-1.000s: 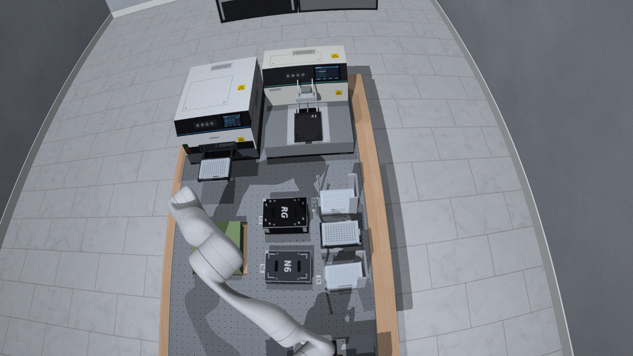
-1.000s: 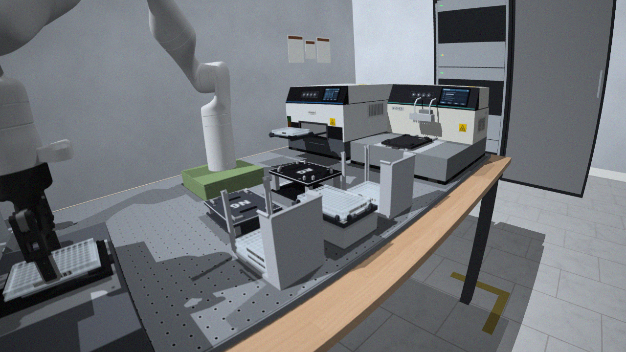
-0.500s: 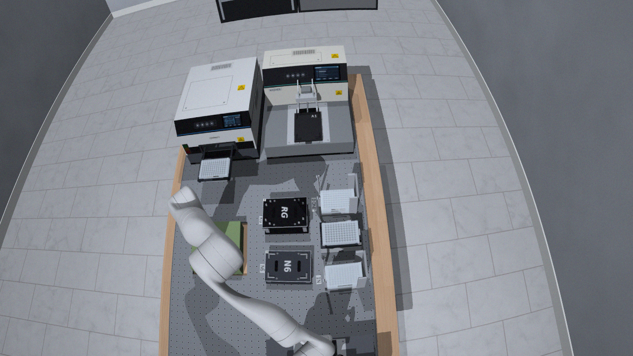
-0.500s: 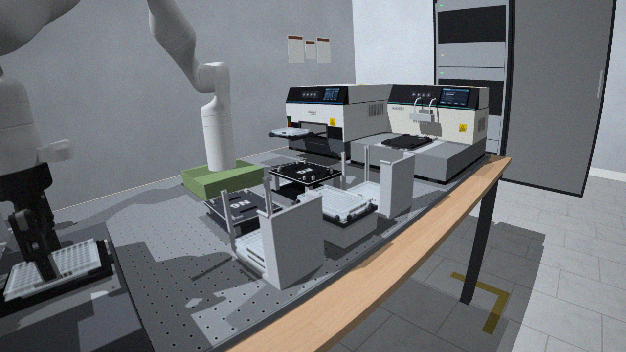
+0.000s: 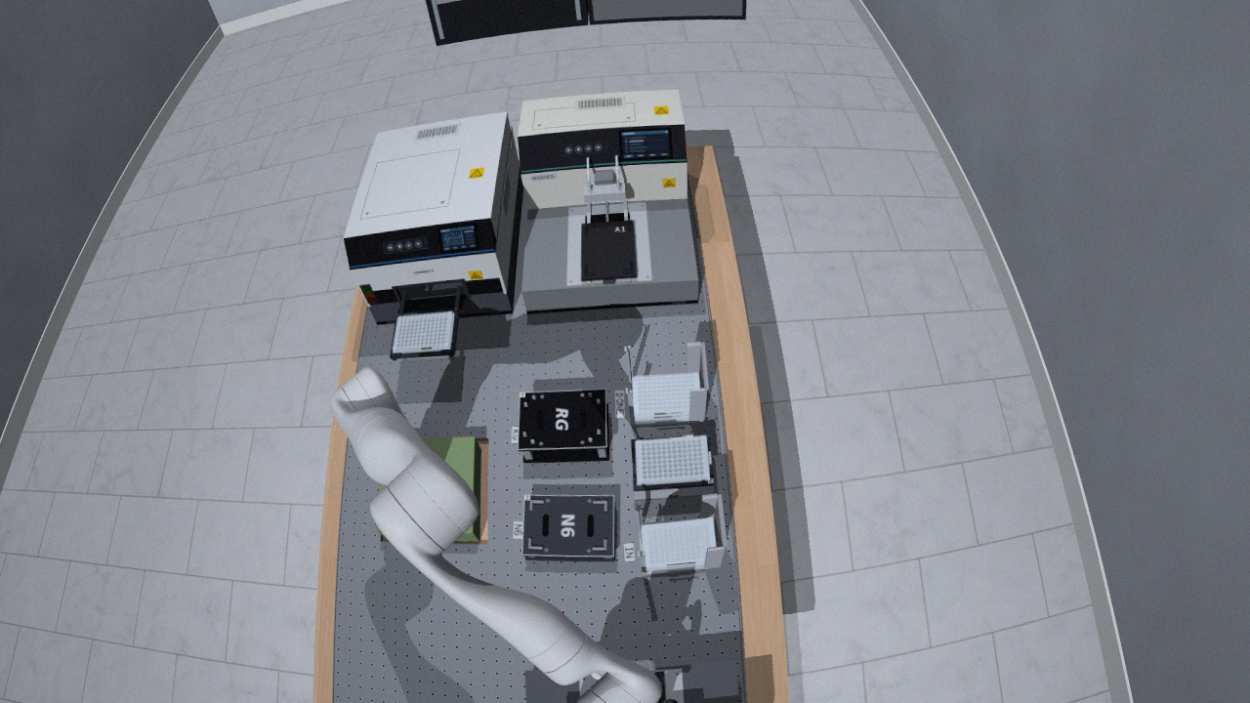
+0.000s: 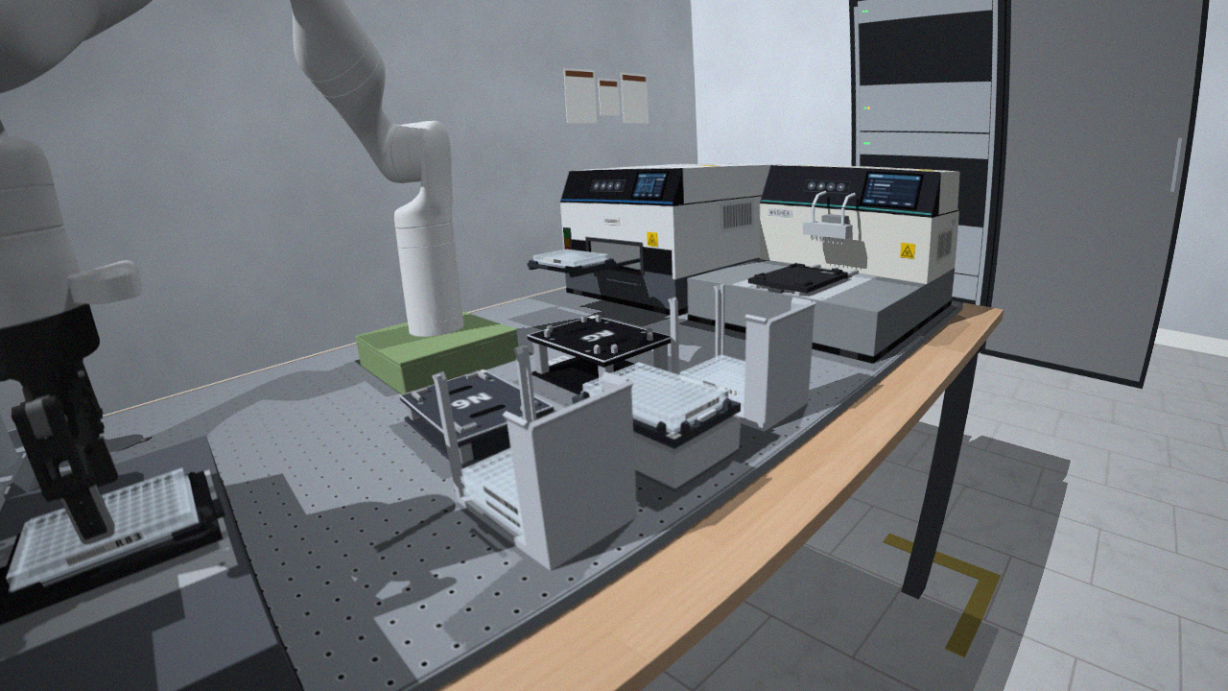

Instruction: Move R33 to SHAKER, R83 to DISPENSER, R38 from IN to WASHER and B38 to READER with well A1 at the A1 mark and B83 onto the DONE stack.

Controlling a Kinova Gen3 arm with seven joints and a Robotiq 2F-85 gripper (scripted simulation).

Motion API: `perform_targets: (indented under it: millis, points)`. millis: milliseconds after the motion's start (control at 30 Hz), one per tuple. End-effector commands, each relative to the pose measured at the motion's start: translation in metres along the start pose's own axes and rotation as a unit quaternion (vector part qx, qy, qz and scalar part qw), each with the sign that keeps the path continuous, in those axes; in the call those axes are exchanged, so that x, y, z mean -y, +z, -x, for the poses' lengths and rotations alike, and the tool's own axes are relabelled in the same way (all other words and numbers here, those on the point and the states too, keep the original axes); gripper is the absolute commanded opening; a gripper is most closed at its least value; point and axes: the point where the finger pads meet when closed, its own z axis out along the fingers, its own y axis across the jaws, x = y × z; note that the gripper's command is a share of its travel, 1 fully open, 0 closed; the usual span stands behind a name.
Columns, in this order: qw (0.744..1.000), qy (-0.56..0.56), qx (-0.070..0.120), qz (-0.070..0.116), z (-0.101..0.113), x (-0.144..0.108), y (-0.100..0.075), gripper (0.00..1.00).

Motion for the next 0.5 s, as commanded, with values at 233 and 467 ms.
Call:
perform_targets:
  millis: [233, 467]
  points:
    - [1.0, 0.003, 0.0, 0.004, -0.001, -0.005, -0.018, 1.0]
    - [1.0, 0.003, 0.0, 0.004, -0.001, -0.005, -0.025, 1.0]
